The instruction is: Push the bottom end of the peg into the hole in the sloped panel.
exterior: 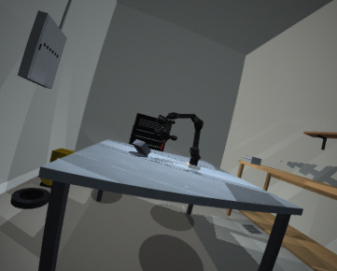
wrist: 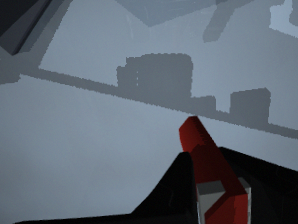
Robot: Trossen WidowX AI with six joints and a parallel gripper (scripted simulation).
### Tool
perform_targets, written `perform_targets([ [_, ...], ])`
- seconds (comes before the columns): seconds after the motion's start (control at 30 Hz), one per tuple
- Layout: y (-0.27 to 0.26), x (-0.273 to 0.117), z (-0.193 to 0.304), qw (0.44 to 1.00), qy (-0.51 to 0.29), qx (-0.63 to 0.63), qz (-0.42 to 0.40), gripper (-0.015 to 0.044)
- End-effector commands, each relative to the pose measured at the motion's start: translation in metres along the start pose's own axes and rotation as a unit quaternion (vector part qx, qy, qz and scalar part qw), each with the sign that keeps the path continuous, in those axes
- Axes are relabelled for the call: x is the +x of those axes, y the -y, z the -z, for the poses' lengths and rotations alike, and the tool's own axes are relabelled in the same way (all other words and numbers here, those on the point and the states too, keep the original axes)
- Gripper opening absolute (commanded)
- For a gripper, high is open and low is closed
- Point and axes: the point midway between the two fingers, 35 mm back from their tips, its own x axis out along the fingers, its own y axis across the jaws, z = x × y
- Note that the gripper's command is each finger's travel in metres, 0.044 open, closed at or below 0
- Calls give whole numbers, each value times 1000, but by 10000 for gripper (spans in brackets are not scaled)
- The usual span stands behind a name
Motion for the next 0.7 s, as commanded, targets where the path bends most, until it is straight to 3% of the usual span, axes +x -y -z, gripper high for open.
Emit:
perform_targets([
  [0.0,-4,-1,-4,1000,-7,16,-5,0],
  [0.67,-20,-11,-27,995,-34,86,-28,0],
])
